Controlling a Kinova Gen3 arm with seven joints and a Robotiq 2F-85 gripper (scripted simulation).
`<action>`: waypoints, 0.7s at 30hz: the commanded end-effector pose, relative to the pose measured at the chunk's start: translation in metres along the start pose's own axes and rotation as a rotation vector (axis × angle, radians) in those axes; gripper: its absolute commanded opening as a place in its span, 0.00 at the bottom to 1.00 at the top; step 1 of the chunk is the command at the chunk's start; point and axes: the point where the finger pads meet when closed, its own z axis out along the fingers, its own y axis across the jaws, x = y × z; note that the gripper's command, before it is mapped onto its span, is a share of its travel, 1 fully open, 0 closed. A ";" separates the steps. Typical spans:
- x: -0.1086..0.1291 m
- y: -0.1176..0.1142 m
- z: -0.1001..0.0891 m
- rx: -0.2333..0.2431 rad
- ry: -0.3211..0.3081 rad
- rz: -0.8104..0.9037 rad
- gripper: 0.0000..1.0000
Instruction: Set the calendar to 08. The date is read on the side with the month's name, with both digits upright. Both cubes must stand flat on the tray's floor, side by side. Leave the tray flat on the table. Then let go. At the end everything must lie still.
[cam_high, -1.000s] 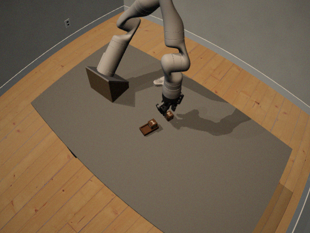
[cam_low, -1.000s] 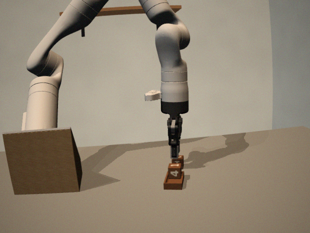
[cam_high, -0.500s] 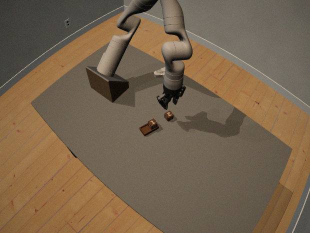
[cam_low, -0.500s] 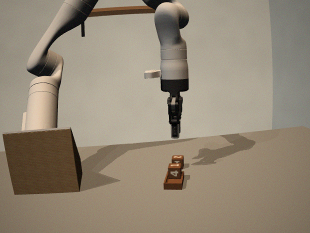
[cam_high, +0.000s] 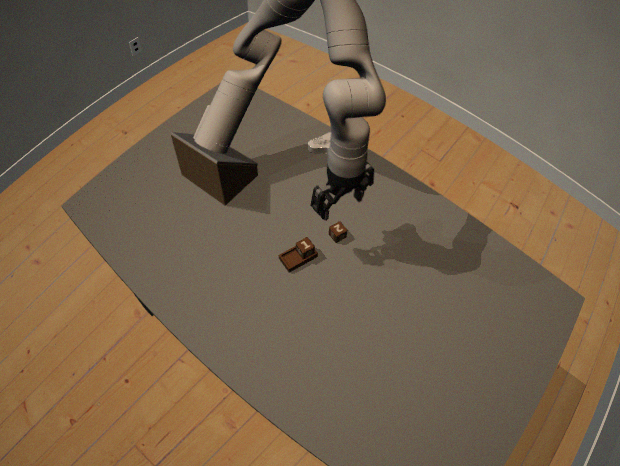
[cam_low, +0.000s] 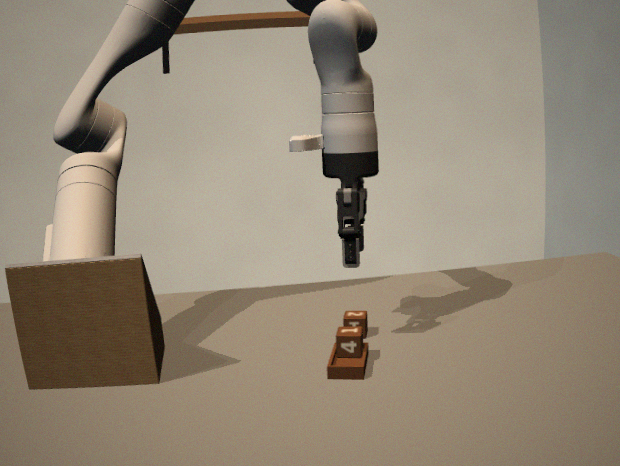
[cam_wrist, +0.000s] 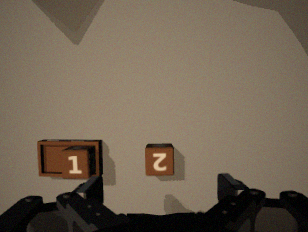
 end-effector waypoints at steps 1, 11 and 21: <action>0.000 0.000 -0.001 0.000 -0.002 0.000 1.00; 0.000 0.000 -0.001 0.000 -0.002 0.000 1.00; 0.000 -0.001 0.000 0.000 0.000 0.019 1.00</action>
